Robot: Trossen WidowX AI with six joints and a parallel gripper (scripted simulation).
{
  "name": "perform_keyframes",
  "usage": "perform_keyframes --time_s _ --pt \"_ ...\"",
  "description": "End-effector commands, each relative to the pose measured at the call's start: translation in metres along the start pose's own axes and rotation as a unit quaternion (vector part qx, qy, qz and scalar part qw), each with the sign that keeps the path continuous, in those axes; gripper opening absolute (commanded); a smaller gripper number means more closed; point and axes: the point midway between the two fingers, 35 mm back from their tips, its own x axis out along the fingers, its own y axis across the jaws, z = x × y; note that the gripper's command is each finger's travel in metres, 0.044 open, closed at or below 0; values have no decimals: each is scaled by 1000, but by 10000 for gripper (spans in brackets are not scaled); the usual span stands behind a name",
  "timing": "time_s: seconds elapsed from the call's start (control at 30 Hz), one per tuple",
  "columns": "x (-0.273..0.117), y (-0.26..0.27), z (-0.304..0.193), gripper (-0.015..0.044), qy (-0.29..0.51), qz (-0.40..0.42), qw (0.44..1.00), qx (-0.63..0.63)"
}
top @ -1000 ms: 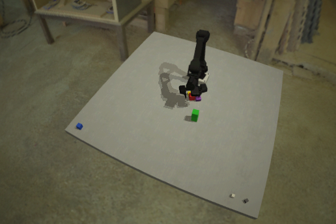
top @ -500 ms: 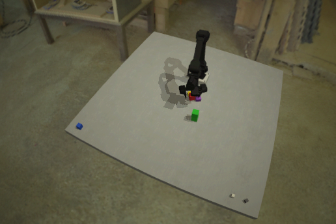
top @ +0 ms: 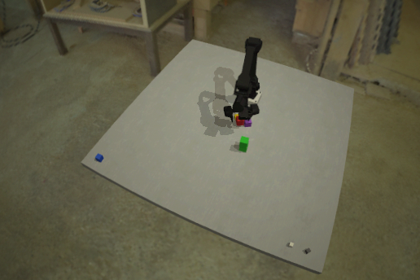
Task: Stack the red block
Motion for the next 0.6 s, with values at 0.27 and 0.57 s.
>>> perform_keyframes --time_s 0.27,0.57 --pt "-75 1 4 440 0 1 1000 0" --pt "-74 3 -8 440 32 0 999 2"
